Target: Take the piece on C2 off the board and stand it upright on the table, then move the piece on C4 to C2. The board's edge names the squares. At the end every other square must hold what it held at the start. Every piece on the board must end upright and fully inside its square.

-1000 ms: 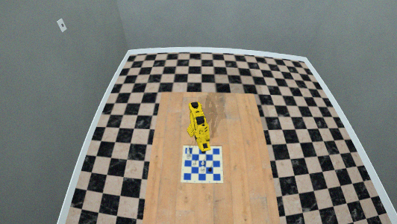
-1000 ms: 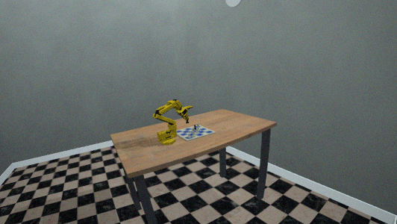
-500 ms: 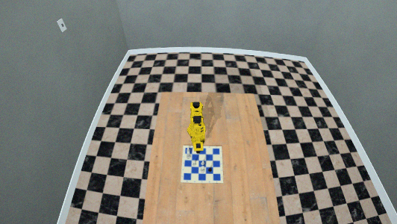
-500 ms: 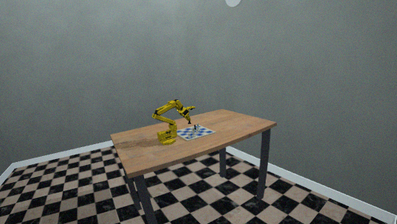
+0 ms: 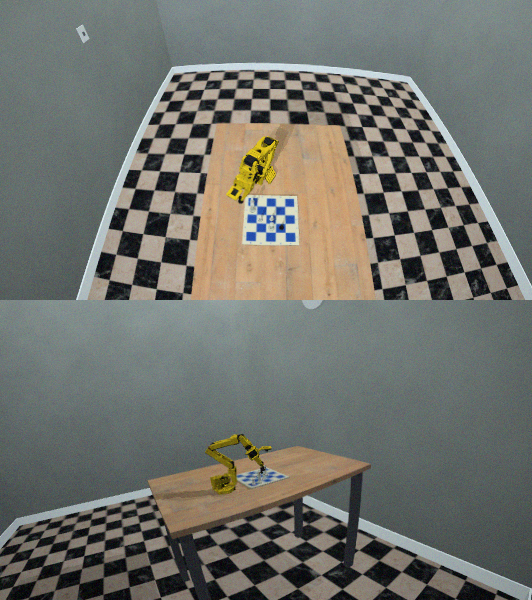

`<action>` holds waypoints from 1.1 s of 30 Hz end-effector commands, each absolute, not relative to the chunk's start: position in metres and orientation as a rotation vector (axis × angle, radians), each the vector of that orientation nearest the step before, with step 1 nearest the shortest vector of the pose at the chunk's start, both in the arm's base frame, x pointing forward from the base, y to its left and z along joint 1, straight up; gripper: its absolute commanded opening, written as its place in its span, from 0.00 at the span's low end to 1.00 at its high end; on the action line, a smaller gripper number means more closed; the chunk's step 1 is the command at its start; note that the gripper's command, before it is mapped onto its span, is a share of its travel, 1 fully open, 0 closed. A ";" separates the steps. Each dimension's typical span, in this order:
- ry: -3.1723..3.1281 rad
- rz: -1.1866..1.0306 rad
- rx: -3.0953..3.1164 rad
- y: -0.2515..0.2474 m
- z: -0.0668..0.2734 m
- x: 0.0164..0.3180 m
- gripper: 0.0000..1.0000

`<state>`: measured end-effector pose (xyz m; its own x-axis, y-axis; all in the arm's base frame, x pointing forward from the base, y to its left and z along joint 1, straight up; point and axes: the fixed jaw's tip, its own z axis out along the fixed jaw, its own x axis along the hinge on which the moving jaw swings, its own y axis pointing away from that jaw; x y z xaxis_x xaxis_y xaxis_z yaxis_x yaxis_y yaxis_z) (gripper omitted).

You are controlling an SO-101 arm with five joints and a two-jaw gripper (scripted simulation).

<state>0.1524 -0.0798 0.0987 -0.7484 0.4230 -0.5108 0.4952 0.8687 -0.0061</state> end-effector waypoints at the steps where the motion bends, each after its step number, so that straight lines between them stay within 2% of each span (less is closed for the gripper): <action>1: 2.501 -0.225 0.766 -0.100 0.100 0.156 0.00; 33: 2.496 -0.230 0.784 -0.104 0.100 0.158 0.00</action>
